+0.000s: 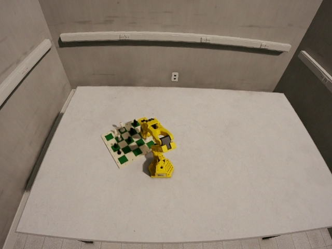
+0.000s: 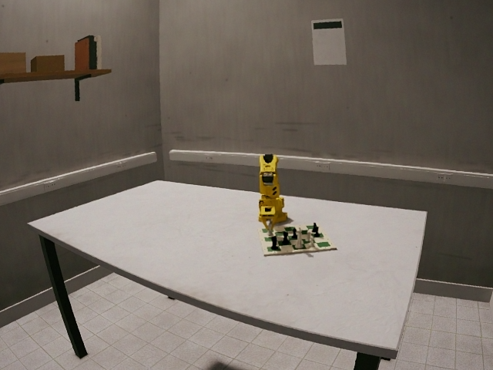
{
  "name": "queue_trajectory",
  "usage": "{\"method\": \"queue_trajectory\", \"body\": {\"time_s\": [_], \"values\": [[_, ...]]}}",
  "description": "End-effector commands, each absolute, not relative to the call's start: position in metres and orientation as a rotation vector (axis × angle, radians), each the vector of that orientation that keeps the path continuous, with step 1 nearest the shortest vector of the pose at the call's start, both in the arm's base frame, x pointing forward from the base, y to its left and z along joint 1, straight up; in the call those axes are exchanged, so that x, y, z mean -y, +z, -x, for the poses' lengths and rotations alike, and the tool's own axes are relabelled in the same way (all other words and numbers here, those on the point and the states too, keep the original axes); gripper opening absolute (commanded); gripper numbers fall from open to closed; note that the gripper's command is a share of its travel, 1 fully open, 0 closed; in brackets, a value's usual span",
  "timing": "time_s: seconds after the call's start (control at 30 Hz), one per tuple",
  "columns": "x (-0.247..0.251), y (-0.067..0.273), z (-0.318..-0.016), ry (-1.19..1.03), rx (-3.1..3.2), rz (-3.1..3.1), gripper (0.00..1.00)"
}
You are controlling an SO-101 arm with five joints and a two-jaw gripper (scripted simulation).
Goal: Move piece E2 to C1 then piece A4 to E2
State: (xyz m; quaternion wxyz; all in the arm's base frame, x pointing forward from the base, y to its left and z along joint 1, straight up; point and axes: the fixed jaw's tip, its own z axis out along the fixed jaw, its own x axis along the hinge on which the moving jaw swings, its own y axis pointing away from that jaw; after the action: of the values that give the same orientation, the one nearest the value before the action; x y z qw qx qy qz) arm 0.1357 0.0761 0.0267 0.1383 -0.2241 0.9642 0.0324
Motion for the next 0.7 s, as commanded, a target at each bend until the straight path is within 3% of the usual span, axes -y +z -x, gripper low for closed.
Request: {"method": "queue_trajectory", "body": {"time_s": [0.0,0.67], "values": [[-0.075,0.028,-0.137,0.090,-2.793,0.651,0.00],[-0.073,0.043,-0.137,0.085,-2.792,0.651,0.00]]}}
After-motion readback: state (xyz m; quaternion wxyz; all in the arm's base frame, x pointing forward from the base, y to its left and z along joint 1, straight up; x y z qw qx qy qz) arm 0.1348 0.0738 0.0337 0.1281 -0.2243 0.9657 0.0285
